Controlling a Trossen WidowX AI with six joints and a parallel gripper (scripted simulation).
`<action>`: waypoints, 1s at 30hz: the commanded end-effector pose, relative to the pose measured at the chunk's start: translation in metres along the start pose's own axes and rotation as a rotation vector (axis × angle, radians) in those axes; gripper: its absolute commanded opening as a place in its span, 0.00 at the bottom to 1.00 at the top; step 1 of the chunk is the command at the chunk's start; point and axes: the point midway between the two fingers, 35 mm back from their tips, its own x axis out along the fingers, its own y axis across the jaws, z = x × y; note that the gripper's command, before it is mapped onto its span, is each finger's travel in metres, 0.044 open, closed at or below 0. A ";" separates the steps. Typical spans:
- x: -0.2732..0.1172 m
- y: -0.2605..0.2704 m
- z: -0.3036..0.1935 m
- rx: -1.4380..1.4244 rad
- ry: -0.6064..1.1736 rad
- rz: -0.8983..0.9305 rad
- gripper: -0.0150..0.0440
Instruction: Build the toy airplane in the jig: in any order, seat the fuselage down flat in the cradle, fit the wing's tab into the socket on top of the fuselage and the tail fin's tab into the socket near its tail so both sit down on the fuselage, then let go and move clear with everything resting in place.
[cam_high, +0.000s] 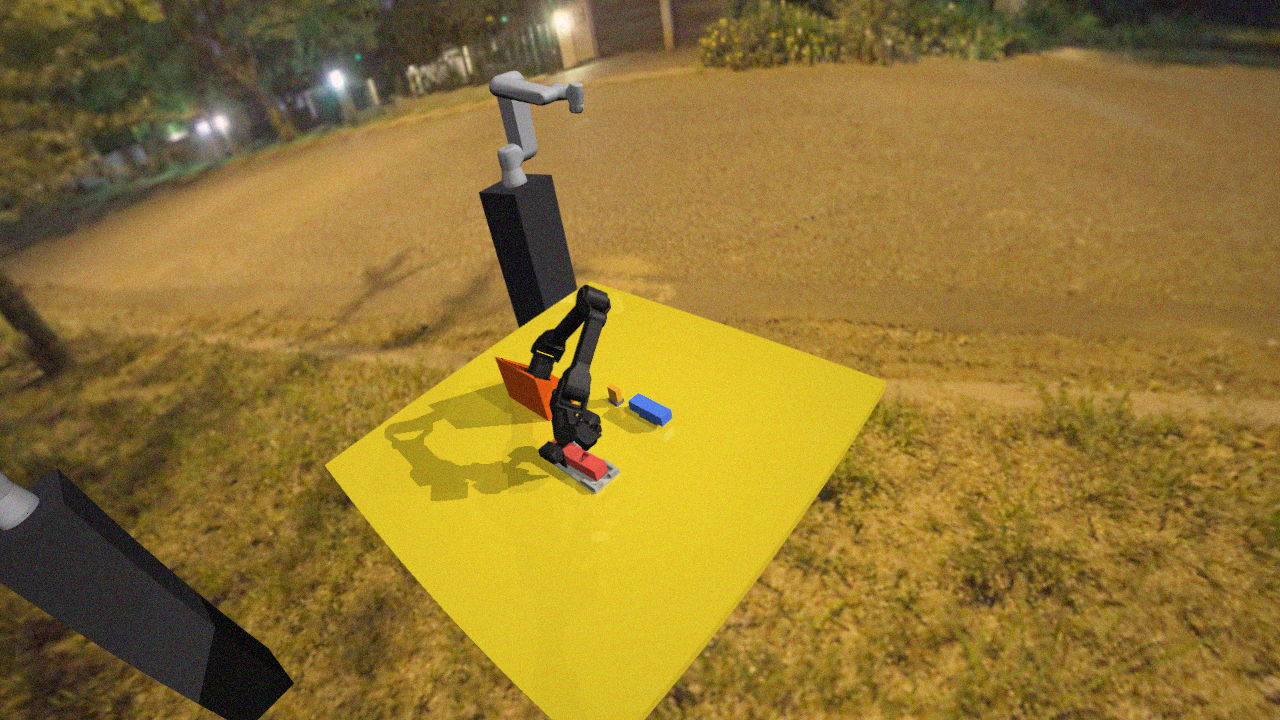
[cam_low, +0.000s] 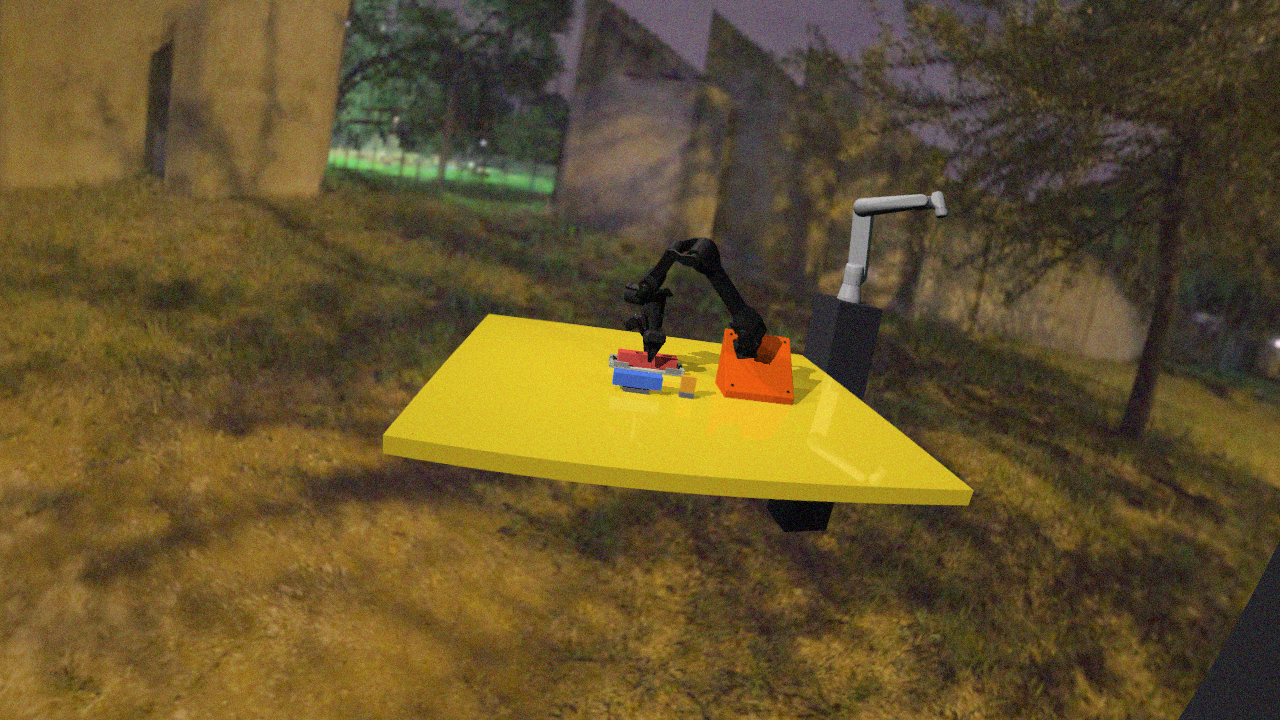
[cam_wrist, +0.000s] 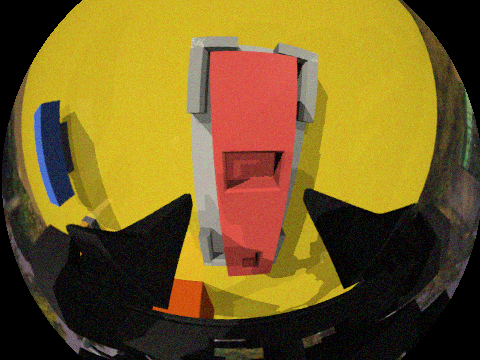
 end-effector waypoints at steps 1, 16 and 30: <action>-0.011 -0.001 0.002 -0.001 -0.001 -0.003 1.00; -0.106 -0.004 0.002 0.039 -0.005 -0.004 1.00; -0.103 0.093 0.052 0.092 -0.015 -0.038 1.00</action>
